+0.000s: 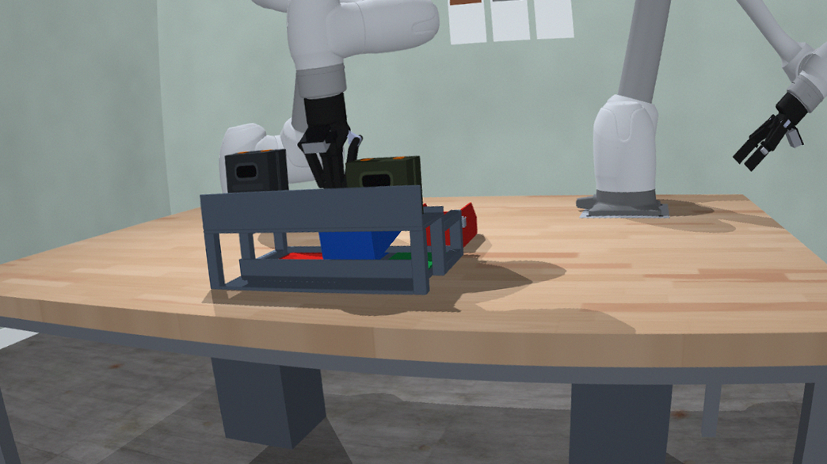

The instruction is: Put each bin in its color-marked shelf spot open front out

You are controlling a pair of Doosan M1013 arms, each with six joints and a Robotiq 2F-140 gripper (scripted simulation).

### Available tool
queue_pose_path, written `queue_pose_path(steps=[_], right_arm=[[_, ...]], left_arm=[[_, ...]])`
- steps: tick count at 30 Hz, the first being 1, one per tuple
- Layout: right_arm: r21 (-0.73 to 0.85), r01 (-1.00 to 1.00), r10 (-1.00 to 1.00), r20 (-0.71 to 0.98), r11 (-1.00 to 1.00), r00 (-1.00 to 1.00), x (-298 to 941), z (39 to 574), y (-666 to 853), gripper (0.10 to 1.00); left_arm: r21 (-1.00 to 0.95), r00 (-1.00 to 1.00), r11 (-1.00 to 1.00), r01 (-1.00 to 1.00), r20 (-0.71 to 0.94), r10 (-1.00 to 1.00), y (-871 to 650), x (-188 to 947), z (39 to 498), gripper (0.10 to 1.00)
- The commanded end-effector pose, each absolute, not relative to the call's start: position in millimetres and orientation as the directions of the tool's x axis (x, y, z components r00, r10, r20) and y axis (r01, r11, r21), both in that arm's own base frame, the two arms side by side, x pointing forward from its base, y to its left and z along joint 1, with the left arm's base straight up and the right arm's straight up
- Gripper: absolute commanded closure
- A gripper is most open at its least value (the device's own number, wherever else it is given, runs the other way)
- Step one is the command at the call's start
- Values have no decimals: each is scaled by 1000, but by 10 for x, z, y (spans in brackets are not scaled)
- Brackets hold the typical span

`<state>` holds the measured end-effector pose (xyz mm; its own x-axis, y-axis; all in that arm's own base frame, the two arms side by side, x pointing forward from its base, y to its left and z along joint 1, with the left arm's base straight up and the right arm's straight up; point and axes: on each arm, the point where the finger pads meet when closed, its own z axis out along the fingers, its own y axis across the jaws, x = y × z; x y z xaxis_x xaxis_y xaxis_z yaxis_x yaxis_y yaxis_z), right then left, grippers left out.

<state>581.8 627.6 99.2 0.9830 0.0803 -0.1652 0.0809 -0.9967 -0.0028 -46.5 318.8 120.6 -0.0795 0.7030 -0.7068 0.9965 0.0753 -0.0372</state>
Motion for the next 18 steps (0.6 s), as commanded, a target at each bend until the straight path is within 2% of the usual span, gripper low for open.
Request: queue_pose_path(steps=[1, 18], right_arm=[[-4, 81, 80, -162, -997, 984, 5832, 1003, 6281, 999], [-4, 81, 81, -152, -997, 985, 5881, 994, 6285, 999]], left_arm=[[-38, -80, 75, 996, -706, 704, 3191, -466, 1210, 98], [-38, -80, 75, 996, -706, 704, 3191, -466, 1210, 98]])
